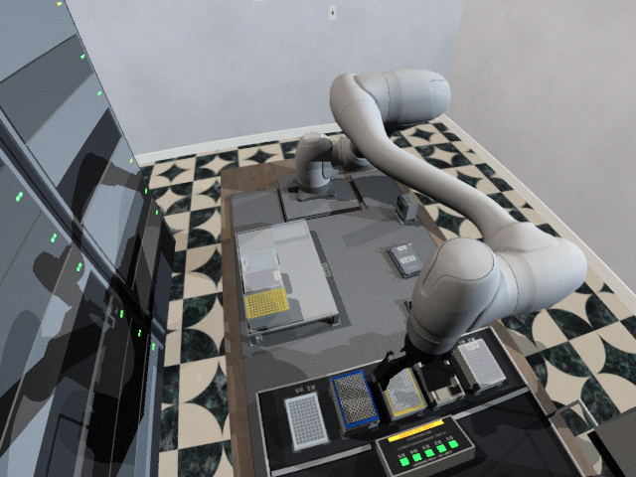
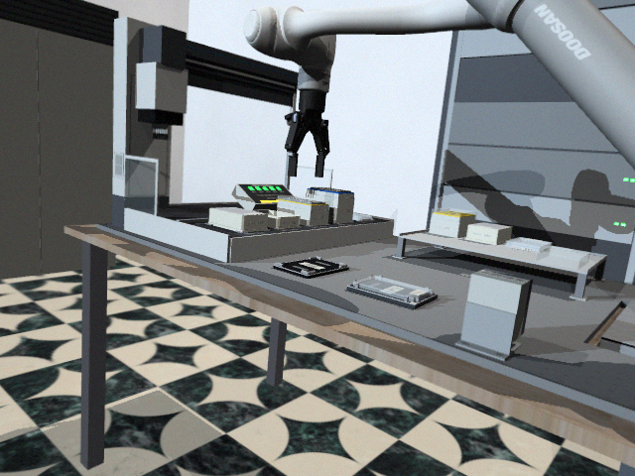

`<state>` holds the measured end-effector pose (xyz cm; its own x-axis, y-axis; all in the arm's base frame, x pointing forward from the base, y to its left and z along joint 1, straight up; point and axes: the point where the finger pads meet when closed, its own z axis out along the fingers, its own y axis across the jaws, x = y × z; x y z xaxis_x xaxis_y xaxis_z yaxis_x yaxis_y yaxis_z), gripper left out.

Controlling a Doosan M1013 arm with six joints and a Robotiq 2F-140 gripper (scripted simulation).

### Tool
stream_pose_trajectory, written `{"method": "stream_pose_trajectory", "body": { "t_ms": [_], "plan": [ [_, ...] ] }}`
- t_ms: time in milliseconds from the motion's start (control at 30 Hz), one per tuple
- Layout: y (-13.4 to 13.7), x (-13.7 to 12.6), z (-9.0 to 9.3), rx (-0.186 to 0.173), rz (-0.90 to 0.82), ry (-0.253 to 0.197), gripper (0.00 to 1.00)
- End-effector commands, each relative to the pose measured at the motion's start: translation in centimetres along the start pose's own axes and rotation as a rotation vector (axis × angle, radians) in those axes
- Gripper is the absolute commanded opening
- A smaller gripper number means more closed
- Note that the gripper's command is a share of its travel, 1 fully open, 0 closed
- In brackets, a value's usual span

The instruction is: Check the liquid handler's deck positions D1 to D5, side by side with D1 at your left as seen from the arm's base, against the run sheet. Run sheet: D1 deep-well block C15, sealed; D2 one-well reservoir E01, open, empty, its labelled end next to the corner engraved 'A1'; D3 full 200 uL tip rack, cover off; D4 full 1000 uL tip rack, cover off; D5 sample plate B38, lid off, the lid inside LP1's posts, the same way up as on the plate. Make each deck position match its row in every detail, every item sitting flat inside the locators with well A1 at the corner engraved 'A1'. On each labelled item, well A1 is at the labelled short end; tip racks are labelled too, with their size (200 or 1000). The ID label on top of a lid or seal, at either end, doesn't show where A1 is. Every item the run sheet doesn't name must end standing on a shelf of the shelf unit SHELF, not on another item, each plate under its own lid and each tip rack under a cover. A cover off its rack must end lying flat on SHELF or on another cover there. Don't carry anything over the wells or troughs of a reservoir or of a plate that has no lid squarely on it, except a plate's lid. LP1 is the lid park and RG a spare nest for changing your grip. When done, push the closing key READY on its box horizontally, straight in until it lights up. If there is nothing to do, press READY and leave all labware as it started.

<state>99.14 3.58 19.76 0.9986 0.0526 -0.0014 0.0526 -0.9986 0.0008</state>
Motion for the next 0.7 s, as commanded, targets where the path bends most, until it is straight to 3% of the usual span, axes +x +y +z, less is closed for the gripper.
{"method": "stream_pose_trajectory", "body": {
  "t_ms": [0, 167, 667],
  "plan": [
    [0.0, 0.0, -0.2, 0.000, 0.000, 0.002, 0.79],
    [0.0, 0.0, -0.2, 0.000, 0.000, 0.002, 0.79],
    [-7.5, 0.0, -0.1, 0.000, 0.000, 0.002, 0.79]
  ]
}}
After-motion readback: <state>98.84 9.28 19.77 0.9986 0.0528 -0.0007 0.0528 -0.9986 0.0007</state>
